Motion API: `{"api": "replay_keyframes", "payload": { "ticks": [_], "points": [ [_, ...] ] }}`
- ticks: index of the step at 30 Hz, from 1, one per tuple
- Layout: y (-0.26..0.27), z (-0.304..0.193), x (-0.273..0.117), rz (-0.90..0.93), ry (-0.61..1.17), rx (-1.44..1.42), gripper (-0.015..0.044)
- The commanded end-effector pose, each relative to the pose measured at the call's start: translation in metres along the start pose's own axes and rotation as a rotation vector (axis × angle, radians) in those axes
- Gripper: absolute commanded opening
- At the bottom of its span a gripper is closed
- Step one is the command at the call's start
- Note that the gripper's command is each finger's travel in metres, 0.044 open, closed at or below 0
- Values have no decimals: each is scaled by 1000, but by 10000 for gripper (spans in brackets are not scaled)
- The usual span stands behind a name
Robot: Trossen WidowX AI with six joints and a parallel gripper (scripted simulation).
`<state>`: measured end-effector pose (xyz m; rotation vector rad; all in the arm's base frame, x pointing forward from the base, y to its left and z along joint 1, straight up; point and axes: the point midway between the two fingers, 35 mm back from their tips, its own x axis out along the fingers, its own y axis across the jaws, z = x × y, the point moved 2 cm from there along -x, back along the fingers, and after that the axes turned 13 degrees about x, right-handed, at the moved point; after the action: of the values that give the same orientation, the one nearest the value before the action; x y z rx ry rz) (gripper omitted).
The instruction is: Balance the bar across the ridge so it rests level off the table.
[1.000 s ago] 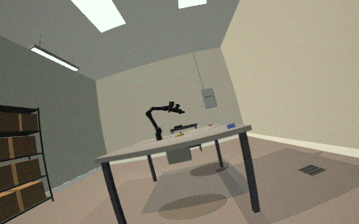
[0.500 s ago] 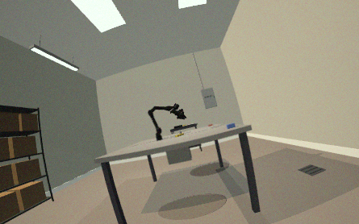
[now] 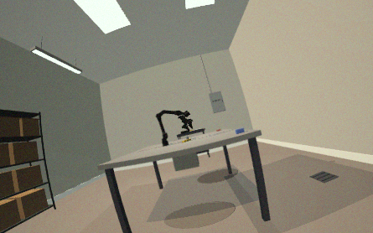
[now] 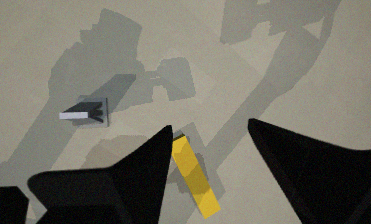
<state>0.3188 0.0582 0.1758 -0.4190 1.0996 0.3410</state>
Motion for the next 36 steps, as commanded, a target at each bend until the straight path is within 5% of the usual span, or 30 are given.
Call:
{"api": "replay_keyframes", "payload": {
  "ticks": [1,13,36],
  "points": [
    [-5,-17,8,36,99,-82,315],
    [-15,-70,15,206,352,-307,315],
    [-8,-88,58,210,355,-310,315]
  ]
}}
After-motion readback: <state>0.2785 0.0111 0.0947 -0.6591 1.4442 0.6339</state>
